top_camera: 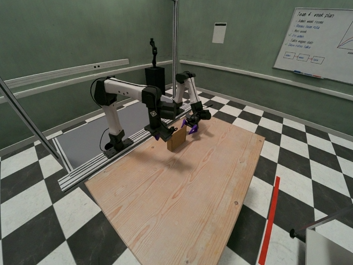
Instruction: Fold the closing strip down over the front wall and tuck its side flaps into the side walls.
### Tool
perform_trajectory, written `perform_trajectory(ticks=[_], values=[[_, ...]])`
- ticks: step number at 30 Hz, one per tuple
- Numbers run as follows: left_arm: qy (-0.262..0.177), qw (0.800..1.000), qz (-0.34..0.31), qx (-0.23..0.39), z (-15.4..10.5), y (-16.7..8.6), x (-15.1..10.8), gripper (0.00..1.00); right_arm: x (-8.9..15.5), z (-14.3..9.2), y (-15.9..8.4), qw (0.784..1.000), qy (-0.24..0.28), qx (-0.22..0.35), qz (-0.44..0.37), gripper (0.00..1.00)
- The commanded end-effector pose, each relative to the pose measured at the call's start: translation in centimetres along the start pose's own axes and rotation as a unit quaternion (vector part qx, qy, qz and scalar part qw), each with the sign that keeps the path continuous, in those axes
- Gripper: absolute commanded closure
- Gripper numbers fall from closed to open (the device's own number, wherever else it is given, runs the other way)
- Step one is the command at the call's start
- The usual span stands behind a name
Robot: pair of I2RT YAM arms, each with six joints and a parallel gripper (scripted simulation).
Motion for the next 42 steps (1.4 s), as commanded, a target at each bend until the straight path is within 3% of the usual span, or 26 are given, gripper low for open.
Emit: perform_trajectory(ticks=[1,42], values=[[0.007,1.000,-0.013,0.006,0.3,-1.0,0.1,0.20,0.0,-0.5,0.0,1.000,0.001,-0.006,0.003,0.99],[0.007,1.000,-0.012,0.006,2.7,-1.0,0.1,0.20,0.0,-0.5,0.0,1.000,0.001,-0.006,0.003,0.99]])
Point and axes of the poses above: on each arm, the point where the finger pads meet when closed, its own z axis out along the fingers, its own x axis across the jaws, y = z × x, the point moved 4 cm from there along -z, back along the fingers, and after that the axes turned 3 degrees about -z, right-handed, at the moved point
